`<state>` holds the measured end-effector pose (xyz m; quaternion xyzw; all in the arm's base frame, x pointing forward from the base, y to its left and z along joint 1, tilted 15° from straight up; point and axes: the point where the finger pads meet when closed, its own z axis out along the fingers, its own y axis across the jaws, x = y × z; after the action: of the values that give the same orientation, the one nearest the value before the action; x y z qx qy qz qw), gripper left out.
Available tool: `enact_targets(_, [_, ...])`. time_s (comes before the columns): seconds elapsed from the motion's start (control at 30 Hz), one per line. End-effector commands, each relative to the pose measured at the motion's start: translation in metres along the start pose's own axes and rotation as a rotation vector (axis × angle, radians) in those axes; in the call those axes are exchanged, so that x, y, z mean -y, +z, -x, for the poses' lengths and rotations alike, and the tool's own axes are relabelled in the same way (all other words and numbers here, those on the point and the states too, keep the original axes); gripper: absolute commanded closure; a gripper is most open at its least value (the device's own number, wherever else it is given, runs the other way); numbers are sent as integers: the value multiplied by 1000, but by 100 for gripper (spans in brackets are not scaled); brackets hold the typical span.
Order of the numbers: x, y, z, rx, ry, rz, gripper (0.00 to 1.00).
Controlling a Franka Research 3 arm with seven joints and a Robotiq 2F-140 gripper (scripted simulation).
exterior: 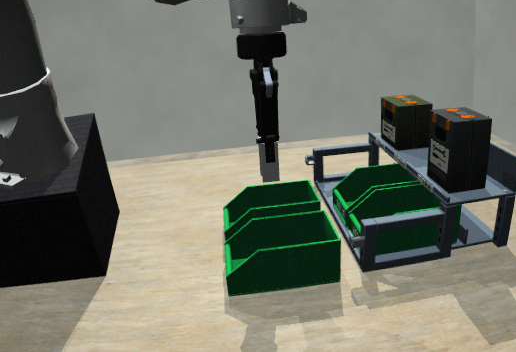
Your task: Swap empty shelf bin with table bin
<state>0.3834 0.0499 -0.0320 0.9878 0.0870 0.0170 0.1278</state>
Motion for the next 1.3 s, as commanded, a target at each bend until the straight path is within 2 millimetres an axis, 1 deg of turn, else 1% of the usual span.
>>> enact_targets(0.0, [2, 6, -4, -13, 16, -4, 85])
enact_targets(0.17, [2, 17, -4, -13, 15, -4, 85])
enact_targets(0.23, [2, 17, -4, -13, 15, -4, 85])
enact_targets(0.67, [2, 37, -4, -13, 15, -4, 85])
enact_targets(1.27, [2, 42, -5, -13, 15, -4, 85])
